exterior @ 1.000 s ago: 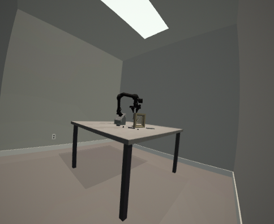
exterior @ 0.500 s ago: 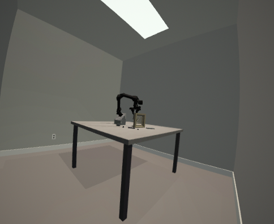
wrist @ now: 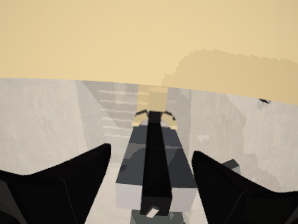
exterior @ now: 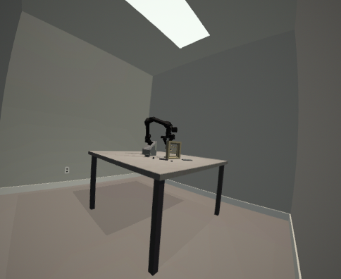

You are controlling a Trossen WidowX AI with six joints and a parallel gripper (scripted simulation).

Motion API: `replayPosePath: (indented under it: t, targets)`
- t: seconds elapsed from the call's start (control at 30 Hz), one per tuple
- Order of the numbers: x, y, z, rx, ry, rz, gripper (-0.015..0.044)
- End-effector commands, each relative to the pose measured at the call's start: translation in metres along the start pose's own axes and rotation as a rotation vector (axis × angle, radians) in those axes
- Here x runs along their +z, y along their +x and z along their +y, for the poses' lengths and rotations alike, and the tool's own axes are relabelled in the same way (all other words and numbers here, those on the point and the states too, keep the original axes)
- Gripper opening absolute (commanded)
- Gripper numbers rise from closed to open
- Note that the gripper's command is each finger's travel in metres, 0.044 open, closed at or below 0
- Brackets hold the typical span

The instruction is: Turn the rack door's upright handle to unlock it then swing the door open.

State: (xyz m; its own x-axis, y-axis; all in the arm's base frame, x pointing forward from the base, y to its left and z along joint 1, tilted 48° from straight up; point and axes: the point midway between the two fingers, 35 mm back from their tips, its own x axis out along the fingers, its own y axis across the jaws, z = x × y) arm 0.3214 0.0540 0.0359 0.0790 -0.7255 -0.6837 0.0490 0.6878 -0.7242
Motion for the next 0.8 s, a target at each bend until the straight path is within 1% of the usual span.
replayPosePath:
  t: [0.0,0.23,0.67,0.77]
  targets:
    - [-0.0006,0.0055,-0.0015,-0.004,-0.003,0.0,0.0296]
    - [-0.0006,0.0055,-0.0015,-0.004,-0.003,0.0,0.0112]
    - [-0.0006,0.0055,-0.0015,-0.004,-0.003,0.0,0.0026]
    - [-0.0006,0.0055,-0.0015,-0.004,-0.003,0.0,0.0024]
